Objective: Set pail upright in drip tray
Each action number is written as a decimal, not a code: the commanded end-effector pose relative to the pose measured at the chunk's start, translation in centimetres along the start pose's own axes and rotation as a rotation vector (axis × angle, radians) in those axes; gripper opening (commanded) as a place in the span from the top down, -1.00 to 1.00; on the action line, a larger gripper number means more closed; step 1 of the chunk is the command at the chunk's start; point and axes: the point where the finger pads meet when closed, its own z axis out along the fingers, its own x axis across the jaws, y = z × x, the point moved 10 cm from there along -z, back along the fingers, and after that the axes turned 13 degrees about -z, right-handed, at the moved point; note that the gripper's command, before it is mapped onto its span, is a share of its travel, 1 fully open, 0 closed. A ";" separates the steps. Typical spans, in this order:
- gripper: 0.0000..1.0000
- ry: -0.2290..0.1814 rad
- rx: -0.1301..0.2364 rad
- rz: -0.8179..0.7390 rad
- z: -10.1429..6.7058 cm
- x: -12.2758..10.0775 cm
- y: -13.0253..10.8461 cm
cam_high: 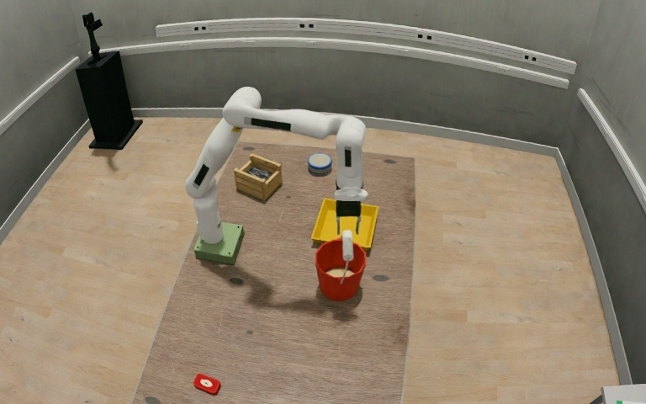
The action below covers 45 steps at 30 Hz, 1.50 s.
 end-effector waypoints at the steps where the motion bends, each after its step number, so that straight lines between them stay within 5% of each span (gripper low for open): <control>1: -1.00 -0.002 0.001 0.000 -0.1 0.0 0.0; 31: -1.00 0.004 -0.002 0.002 0.8 -0.1 0.0; 45: -1.00 0.004 -0.002 0.002 3.4 -0.2 0.0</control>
